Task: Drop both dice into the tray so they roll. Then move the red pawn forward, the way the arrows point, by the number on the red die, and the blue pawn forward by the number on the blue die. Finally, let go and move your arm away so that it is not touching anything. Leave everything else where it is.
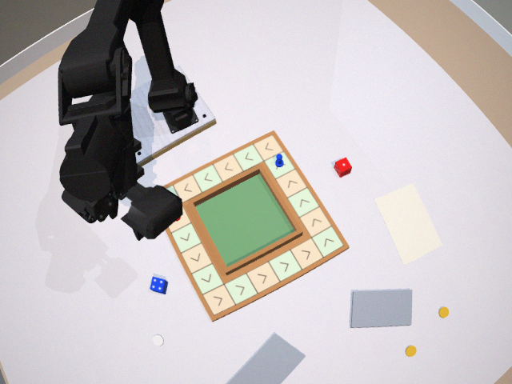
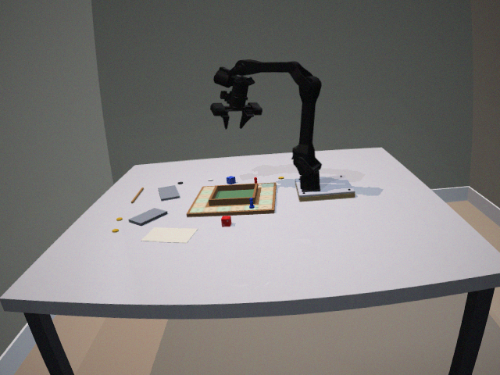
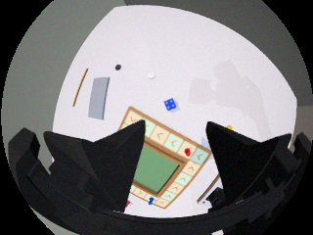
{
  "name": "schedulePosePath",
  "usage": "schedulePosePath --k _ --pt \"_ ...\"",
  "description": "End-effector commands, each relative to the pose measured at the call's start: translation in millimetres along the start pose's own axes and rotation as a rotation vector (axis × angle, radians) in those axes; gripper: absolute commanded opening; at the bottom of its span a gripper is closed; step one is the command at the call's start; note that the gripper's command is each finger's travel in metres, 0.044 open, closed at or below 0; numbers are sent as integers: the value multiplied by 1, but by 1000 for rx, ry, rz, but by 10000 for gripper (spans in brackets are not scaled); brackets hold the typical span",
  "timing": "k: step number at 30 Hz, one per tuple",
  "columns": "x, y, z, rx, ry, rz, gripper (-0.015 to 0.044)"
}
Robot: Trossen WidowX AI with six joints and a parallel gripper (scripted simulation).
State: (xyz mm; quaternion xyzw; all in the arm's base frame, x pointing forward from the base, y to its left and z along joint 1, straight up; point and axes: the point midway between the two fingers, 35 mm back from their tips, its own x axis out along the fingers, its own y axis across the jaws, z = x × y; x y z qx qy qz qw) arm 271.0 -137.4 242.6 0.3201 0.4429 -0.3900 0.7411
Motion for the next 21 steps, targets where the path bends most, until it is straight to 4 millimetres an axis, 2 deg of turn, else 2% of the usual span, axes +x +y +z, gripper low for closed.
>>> schedulePosePath --k 1,6,10,15,21 --pt "13 59 -42 -176 86 69 275" --pt "23 112 -103 -372 183 112 275" --pt "25 143 -160 -526 250 131 275" --pt "23 163 -238 -715 318 133 275" --pt "20 170 -334 -936 397 136 275"
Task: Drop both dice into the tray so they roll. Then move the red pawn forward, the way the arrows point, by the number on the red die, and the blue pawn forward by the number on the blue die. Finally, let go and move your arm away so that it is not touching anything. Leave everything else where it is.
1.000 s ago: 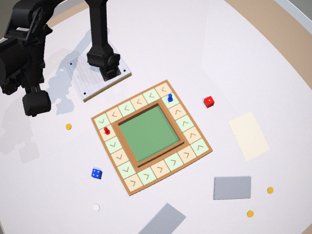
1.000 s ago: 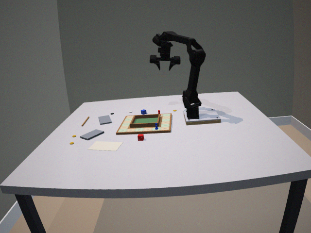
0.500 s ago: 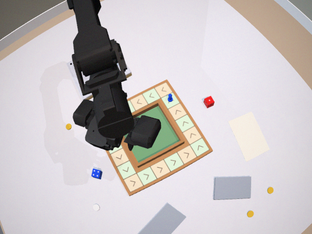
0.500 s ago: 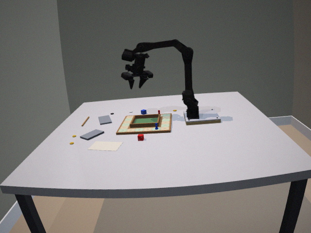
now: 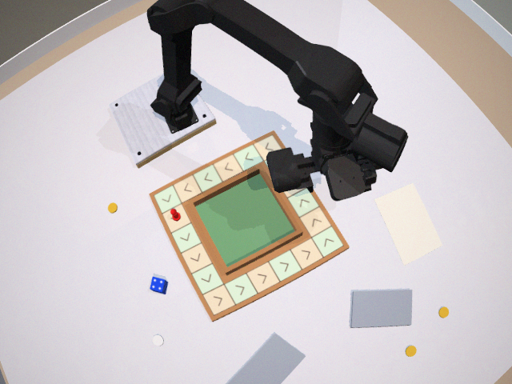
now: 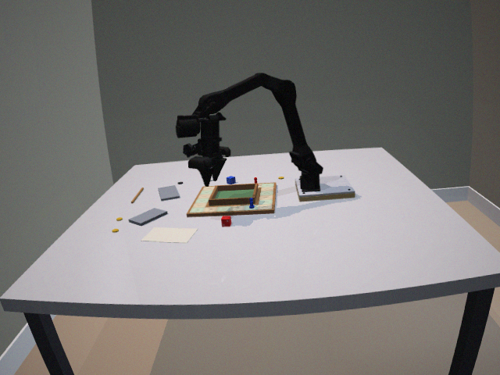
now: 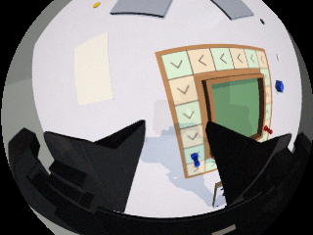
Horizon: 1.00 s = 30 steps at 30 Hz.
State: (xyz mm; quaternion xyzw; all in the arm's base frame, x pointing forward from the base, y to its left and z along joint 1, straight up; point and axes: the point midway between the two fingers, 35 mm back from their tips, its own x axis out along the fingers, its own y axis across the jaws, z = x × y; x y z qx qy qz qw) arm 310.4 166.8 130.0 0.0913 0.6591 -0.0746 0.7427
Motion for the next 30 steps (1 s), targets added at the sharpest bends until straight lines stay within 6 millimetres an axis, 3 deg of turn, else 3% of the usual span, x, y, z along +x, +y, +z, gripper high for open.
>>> schedulePosePath --k 1,4,11,21,30 --pt "21 51 -46 -153 65 1 275" --pt "31 70 -69 -221 94 -3 275" --pt "31 66 -72 -224 95 -3 275" --pt "62 64 -74 -224 95 -3 275" --pt "72 64 -75 -224 95 -3 275"
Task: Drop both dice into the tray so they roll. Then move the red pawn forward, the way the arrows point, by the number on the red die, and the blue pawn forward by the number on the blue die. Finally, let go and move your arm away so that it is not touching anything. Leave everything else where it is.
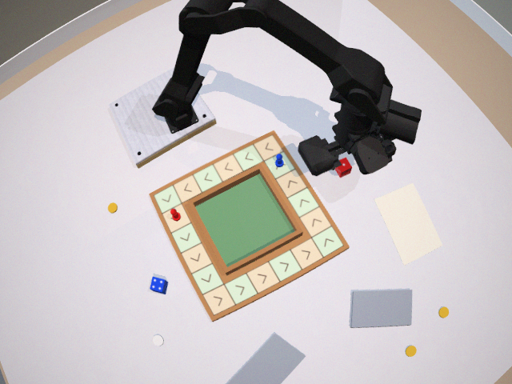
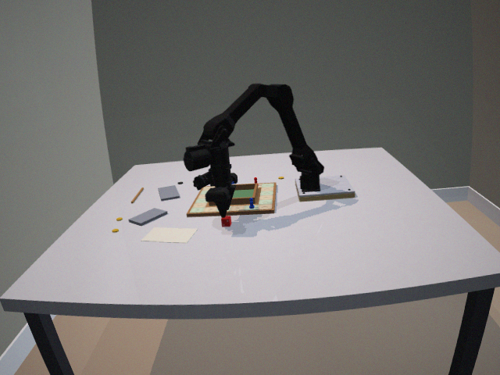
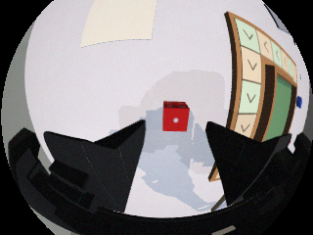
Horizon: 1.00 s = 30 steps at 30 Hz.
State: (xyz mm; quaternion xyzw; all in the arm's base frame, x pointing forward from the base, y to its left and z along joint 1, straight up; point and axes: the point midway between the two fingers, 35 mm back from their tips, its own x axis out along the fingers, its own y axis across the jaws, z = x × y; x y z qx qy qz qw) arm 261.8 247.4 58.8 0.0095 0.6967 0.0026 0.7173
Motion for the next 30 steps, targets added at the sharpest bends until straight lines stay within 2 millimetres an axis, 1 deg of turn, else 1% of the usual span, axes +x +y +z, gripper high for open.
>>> schedulePosePath --k 1,13,16,23,29,30 --pt "8 0 -1 1 3 1 275" --pt "27 0 -1 1 3 1 275" --pt "29 0 -1 1 3 1 275" --pt "29 0 -1 1 3 1 91" --pt "29 0 -1 1 3 1 51" --pt "29 0 -1 1 3 1 25"
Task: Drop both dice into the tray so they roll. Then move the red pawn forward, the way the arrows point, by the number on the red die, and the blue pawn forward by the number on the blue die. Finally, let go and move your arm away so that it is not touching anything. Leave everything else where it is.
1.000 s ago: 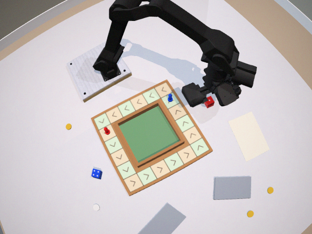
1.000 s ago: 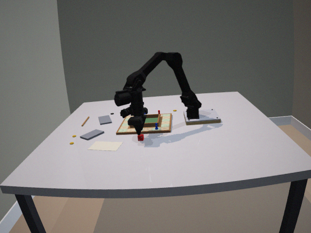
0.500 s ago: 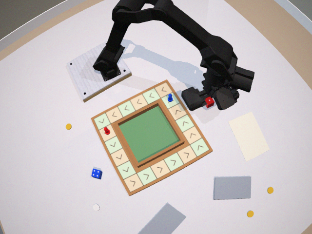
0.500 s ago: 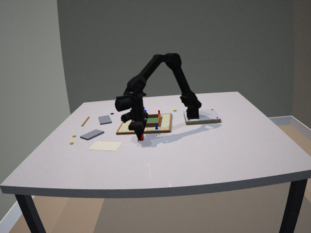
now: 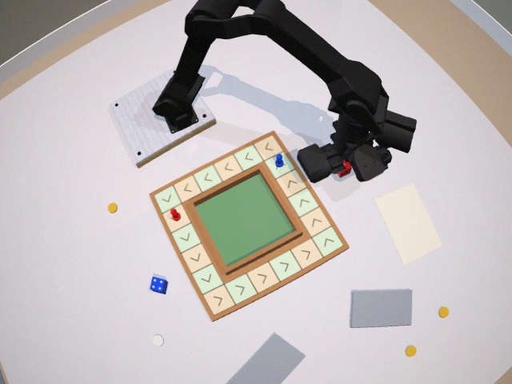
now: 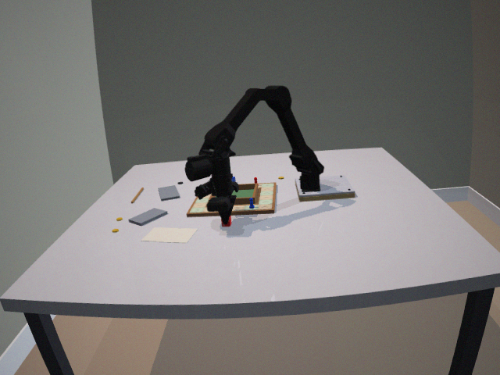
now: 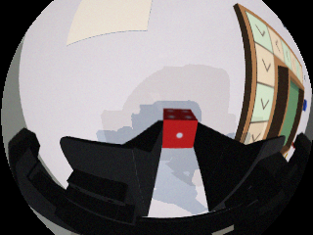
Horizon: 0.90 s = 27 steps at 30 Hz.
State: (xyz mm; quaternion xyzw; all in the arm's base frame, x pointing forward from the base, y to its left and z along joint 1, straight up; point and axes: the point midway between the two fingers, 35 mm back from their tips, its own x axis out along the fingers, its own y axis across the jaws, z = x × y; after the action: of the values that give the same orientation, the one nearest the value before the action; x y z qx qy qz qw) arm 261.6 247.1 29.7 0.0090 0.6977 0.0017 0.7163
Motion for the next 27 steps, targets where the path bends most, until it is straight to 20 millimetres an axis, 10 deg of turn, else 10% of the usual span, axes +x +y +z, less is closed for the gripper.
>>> schedulePosePath --k 1,27 --pt "-1 1 0 1 0 3 0" --pt "-123 5 3 1 0 3 0"
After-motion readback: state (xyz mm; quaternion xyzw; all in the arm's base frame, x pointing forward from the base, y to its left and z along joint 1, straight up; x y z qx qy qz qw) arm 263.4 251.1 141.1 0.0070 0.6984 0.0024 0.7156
